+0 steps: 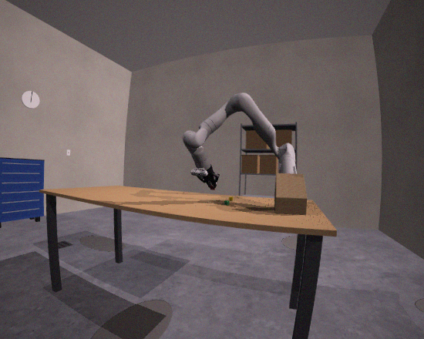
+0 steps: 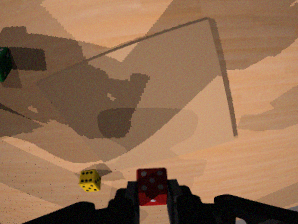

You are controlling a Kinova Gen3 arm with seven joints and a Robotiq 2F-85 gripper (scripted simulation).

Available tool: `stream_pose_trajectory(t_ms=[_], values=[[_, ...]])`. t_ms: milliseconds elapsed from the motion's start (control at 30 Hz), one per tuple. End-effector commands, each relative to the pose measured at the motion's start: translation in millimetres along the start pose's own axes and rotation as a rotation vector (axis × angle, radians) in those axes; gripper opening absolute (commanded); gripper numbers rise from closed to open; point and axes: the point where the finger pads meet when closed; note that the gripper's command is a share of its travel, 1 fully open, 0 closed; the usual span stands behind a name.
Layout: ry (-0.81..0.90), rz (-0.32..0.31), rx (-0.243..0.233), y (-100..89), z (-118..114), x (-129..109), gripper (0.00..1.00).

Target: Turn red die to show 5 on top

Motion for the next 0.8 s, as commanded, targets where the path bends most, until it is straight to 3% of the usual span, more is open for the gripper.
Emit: stream_pose_trajectory(t_ms=[0, 767], values=[[-0.004, -0.006, 0.001, -2.2, 0.6, 4.7, 0.15], [-0.004, 0.001, -0.001, -2.1, 0.8, 4.9, 0.15]])
Point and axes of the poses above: the point where the finger pads meet when closed, its own y axis out along the fingers, its own z axis across the jaws, x = y × z, and after that the axes turned 12 degrees about y, right-handed
